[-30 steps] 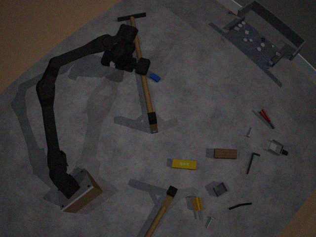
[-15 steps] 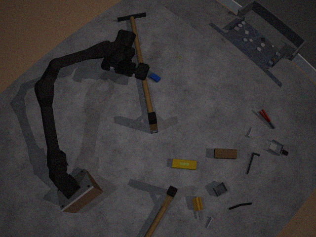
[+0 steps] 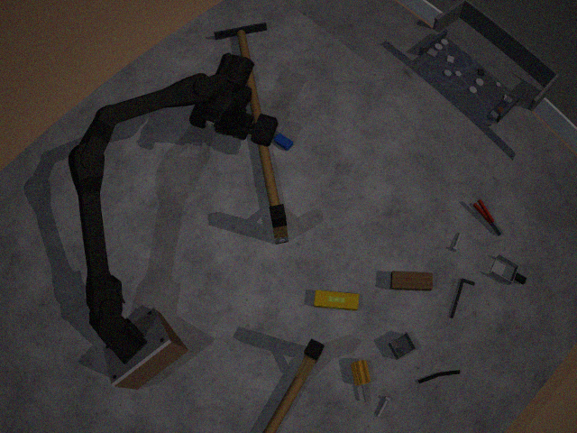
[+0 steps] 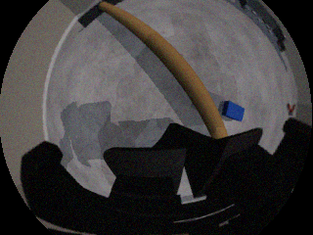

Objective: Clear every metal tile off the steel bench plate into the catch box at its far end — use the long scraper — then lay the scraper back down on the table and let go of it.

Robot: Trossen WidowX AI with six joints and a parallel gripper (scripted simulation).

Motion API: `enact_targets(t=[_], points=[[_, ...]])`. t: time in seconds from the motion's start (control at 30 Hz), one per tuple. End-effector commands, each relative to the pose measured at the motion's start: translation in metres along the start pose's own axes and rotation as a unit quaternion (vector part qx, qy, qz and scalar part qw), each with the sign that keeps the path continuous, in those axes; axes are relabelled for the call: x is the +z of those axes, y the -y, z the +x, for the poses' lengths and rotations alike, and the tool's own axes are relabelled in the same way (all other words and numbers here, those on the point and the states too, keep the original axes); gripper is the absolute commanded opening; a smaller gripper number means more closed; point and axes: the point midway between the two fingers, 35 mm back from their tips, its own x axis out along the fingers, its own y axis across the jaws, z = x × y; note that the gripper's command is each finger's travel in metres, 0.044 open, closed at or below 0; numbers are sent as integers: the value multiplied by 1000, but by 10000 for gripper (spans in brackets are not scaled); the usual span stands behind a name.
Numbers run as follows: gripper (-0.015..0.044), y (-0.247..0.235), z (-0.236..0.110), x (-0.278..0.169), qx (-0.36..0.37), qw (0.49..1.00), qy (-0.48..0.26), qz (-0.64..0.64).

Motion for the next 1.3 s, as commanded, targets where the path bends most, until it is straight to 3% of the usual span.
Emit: enact_targets(t=[0.0, 1.27], points=[[0, 3, 0, 4, -1, 1000, 2, -3], [0, 34, 4, 26, -1, 1000, 2, -4]])
